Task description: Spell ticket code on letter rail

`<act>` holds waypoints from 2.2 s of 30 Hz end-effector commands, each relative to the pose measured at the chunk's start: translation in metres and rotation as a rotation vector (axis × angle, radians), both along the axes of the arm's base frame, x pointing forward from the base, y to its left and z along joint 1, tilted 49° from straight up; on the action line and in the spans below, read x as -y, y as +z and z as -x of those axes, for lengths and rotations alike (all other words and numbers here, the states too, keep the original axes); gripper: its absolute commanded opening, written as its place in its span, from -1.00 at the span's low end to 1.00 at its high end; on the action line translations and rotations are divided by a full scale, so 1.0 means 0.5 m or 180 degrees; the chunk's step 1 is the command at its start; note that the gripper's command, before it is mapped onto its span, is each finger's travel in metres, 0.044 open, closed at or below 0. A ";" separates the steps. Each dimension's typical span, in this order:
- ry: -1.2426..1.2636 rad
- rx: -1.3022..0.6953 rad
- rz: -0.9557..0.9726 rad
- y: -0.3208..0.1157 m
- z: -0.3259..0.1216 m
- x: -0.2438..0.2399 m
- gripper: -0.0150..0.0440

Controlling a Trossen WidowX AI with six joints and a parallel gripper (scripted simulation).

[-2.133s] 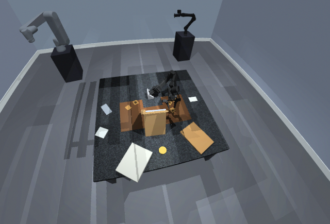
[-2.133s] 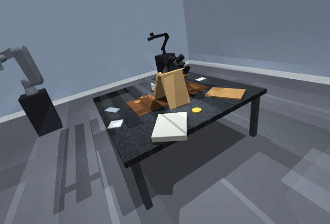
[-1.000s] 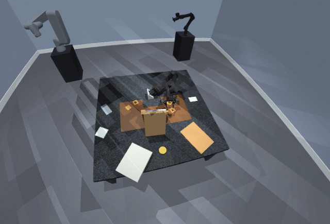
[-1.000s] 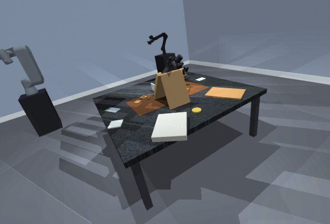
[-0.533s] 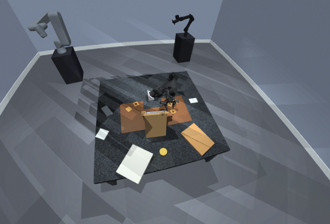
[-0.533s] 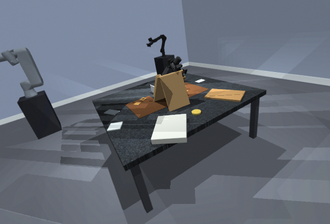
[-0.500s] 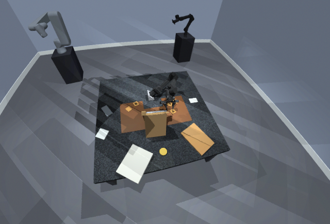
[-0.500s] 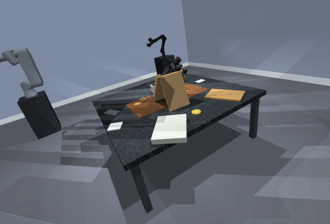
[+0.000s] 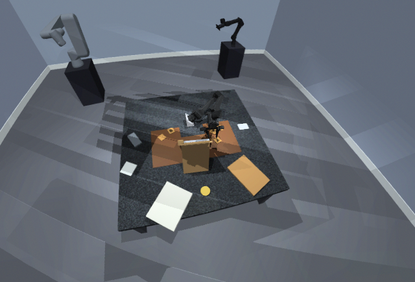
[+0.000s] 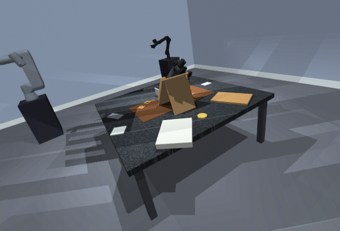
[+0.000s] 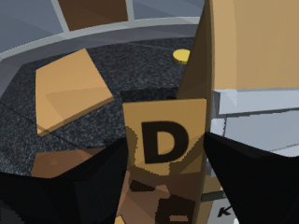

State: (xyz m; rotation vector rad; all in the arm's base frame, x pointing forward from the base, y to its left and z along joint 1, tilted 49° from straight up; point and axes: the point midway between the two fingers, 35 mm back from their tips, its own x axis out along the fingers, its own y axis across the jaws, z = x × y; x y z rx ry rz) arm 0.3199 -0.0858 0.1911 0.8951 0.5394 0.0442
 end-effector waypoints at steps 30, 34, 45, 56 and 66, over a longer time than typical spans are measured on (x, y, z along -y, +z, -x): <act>0.0018 0.0003 0.0006 -0.027 0.006 0.020 -0.49; 0.0018 0.0003 0.0006 -0.030 0.006 0.023 -0.49; 0.0018 0.0003 0.0007 -0.038 0.008 0.030 -0.49; 0.0018 0.0003 0.0007 -0.046 0.010 0.037 -0.49; 0.0018 0.0003 0.0008 -0.054 0.012 0.043 -0.49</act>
